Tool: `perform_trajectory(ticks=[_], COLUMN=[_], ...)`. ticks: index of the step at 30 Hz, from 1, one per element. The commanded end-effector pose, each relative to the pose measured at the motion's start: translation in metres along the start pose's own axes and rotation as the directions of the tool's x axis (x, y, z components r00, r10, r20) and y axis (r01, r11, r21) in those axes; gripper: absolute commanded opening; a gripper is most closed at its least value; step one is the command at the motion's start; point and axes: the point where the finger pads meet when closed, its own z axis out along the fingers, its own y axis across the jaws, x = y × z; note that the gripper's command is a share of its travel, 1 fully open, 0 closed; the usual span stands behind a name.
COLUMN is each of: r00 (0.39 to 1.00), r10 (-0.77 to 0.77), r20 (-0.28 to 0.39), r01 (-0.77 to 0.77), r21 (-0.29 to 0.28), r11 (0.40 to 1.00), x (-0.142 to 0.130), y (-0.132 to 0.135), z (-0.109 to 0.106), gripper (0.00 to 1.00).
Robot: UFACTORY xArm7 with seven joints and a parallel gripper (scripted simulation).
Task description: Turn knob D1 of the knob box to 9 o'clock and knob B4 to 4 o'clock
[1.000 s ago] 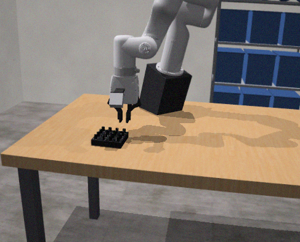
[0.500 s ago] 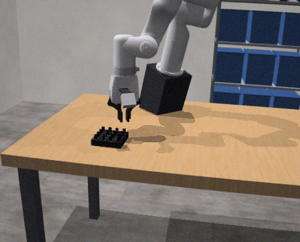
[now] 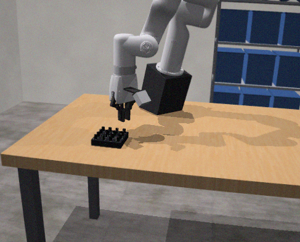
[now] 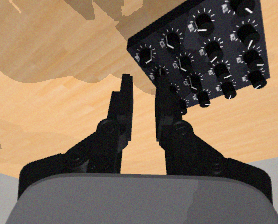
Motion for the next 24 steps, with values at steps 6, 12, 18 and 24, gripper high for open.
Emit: perform_trajectory(ticks=[6, 12, 18, 24], r00=[0.945, 0.889, 0.750, 0.591], r10=[-0.327, -0.458, -0.662, -0.806], r20=[-0.008, -0.005, 0.000, 0.005], r01=[0.327, 0.458, 0.662, 0.806], r21=[-0.020, -0.021, -0.022, -0.022], r11=[0.945, 0.889, 0.749, 0.591], x=[-0.0003, -0.0004, -0.0006, -0.0007], y=[0.0012, 0.0011, 0.0010, 0.0009], z=[-0.0027, -0.0035, -0.0049, -0.0061], gripper=[0.19, 0.19, 0.19, 0.19])
